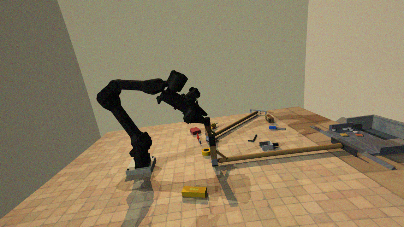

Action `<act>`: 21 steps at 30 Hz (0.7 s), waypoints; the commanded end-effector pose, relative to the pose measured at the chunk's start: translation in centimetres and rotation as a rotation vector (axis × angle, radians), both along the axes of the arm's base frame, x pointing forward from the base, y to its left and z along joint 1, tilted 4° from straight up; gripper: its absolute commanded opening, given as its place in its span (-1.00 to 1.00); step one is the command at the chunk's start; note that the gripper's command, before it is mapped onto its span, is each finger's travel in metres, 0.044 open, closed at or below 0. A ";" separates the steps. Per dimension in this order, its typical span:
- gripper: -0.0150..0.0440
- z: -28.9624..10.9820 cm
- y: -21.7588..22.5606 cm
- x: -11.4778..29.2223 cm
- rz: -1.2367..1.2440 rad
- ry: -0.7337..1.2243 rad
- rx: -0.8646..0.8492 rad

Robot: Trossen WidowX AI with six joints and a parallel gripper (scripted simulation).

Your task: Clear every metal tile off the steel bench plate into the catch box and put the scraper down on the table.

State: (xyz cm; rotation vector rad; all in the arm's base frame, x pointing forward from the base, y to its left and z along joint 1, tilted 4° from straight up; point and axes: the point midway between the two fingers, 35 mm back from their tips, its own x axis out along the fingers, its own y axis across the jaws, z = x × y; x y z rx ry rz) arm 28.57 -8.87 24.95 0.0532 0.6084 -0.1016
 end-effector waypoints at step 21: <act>1.00 16.6 2.8 -6.6 0.071 -0.485 -0.091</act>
